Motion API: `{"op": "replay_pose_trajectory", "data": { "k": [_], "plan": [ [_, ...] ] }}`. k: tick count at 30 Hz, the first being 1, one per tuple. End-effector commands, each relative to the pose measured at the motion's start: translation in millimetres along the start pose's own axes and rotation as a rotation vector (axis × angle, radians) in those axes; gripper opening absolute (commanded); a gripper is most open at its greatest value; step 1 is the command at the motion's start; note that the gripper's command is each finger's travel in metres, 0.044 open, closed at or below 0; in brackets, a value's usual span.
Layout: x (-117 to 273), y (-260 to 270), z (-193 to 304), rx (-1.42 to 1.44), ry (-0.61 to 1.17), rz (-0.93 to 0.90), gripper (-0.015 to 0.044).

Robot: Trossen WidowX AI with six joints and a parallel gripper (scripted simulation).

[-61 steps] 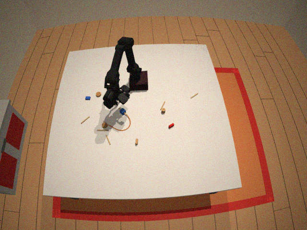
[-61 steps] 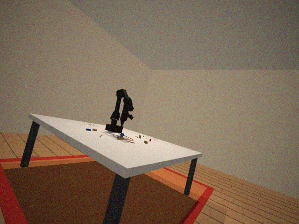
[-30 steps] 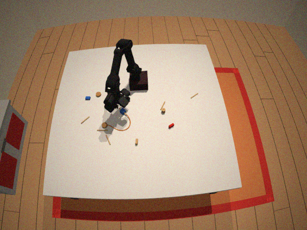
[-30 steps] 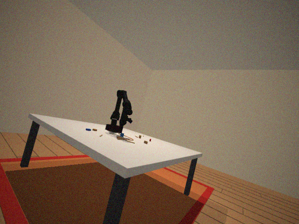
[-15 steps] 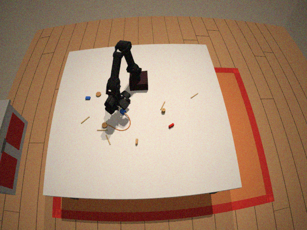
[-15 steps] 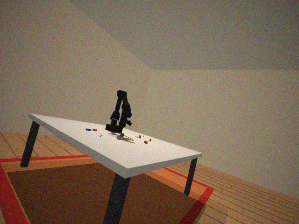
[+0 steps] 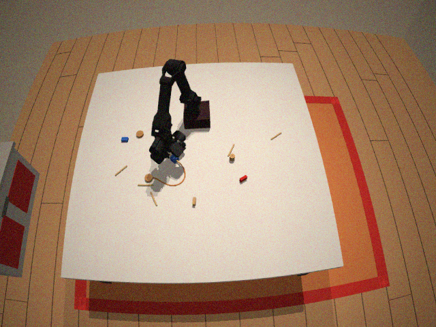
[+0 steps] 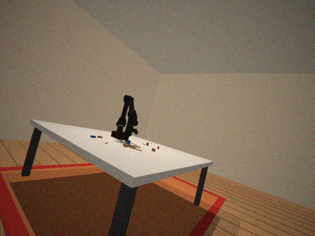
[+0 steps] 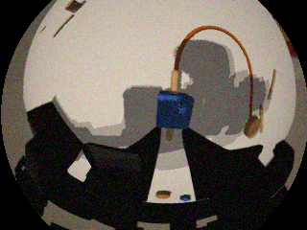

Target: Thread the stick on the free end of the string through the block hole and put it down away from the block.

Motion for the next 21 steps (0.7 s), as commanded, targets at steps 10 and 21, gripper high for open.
{"op": "replay_pose_trajectory", "data": {
  "k": [10, 21],
  "plan": [
    [-1.2, 0.7, 0.3, 0.0, 0.002, -0.003, 0.0],
    [-2.9, 0.2, 5.6, -0.012, -0.048, -0.01, 0.0]
  ]
}}
Point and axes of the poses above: the point midway between the two fingers, 35 mm back from their tips, its own x axis back along the fingers, its own y axis across the jaws, z = x × y, the point moved 7 cm from there along x, back along the fingers, and after that the axes turned 8 degrees about -x, right-handed, at the moved point
